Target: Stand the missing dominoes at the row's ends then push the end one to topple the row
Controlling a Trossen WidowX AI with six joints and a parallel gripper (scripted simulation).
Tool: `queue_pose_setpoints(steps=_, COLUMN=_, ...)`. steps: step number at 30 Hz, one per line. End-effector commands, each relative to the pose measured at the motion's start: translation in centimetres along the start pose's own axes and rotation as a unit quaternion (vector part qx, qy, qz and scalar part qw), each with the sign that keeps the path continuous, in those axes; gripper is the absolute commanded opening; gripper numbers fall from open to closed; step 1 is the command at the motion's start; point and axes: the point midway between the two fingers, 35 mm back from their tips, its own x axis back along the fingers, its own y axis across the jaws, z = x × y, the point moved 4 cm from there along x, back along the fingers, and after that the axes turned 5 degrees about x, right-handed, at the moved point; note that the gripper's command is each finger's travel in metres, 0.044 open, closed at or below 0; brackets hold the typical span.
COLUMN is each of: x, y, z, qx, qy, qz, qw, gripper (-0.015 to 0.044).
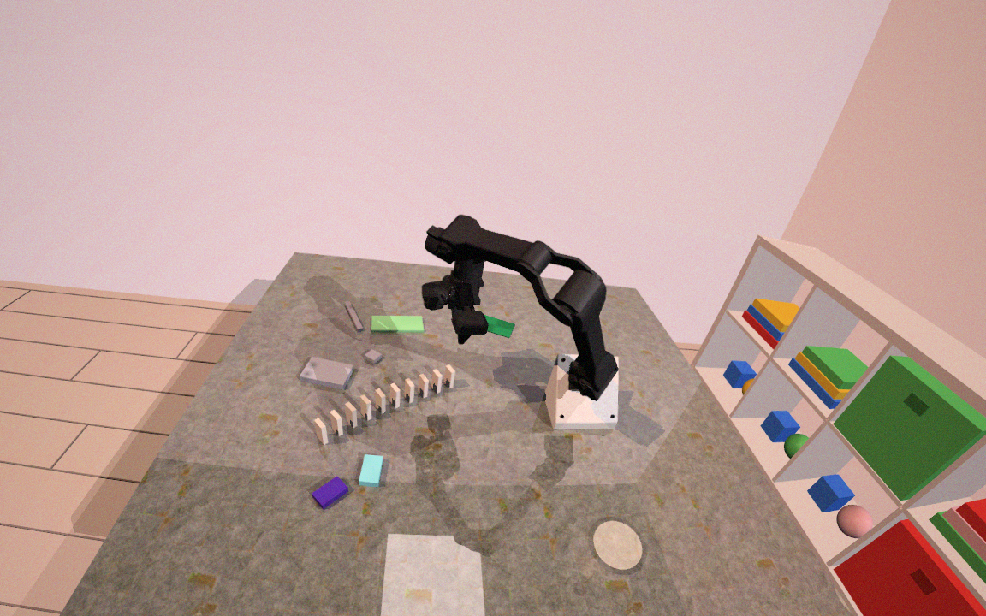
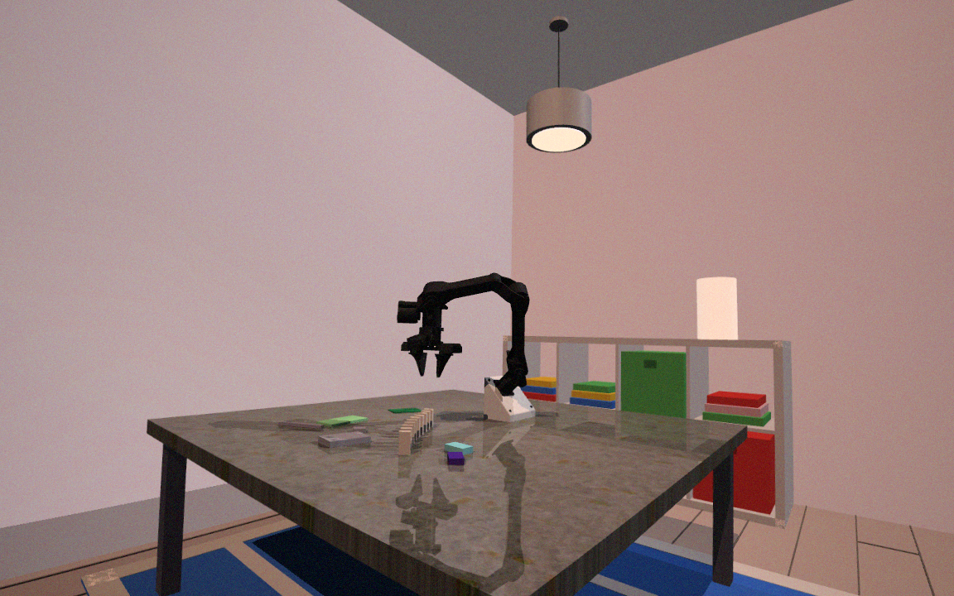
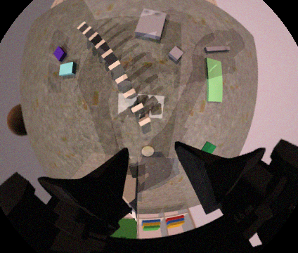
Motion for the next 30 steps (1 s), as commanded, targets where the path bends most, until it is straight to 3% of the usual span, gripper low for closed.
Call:
queue_pose_setpoints(steps=1, x=-1.8, y=-0.4, z=1.1, qx=-0.227, qy=0.002, qz=0.001, qw=0.974, gripper=0.0177)
queue_pose_setpoints(steps=8, x=-4.4, y=-0.7, z=2.8, qx=-0.535, qy=0.001, qz=0.000, qw=0.845, gripper=0.0000)
queue_pose_setpoints(steps=10, x=-4.7, y=-0.7, z=3.0, qx=-0.563, qy=0.001, qz=0.000, qw=0.827, gripper=0.0000)
queue_pose_setpoints(steps=30, x=-4.7, y=-0.7, z=3.0, qx=-0.563, qy=0.001, qz=0.000, qw=0.827, gripper=0.0000)
